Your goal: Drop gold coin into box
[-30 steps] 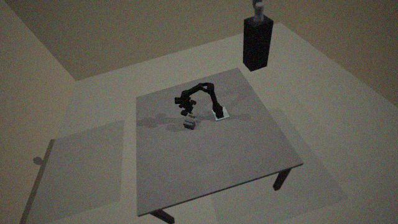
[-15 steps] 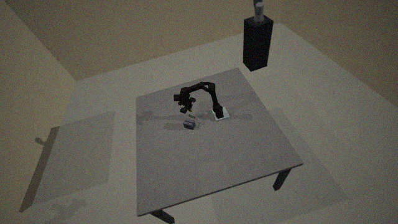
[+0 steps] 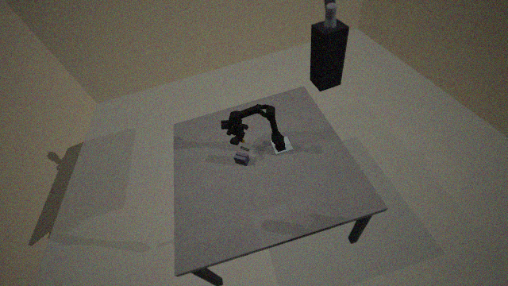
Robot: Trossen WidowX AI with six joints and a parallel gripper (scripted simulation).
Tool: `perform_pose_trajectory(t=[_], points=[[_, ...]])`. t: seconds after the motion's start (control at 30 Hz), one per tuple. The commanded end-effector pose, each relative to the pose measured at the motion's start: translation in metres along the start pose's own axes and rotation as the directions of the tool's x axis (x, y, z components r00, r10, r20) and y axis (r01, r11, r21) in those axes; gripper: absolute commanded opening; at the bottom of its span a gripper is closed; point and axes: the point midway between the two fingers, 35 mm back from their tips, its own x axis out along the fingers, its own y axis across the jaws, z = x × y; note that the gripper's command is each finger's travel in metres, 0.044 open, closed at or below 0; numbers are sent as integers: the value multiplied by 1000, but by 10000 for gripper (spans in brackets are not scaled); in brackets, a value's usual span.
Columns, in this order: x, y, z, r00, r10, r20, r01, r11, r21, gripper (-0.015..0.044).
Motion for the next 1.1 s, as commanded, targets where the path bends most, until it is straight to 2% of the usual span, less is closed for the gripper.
perform_pose_trajectory(t=[0.0, 1.07], points=[[-2, 3, 1, 1000, 0, 4, 0, 1000, -19, 0], [-2, 81, -24, 1000, 7, 2, -7, 1000, -18, 0]])
